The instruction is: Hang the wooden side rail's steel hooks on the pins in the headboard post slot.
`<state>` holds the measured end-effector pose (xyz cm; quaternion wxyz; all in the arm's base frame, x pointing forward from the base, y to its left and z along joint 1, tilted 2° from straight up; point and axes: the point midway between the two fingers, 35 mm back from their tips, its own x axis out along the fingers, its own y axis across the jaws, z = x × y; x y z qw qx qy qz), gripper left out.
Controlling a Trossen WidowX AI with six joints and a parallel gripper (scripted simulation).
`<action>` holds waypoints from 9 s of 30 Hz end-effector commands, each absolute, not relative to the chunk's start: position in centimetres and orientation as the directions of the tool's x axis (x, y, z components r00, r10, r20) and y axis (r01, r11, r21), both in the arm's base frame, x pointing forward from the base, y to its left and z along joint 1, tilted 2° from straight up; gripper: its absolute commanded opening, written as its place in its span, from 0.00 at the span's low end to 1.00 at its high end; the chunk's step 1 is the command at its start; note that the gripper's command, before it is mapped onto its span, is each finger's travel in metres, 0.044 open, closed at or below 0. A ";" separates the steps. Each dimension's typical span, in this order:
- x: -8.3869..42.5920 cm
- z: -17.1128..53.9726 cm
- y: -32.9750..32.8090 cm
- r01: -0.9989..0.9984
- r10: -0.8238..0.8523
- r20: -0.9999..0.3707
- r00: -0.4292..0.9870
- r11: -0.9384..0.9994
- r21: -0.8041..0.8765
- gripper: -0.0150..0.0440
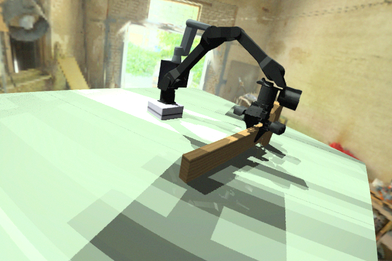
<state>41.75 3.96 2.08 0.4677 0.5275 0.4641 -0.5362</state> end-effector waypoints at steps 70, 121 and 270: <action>42.0 2.3 4.9 0.991 -0.008 -1.000 0.002 -0.132 0.003 0.25; 42.0 2.3 5.3 0.991 -0.008 -1.000 0.002 -0.132 0.003 0.25; 42.3 2.4 6.7 0.991 -0.006 -1.000 0.002 -0.132 0.003 0.25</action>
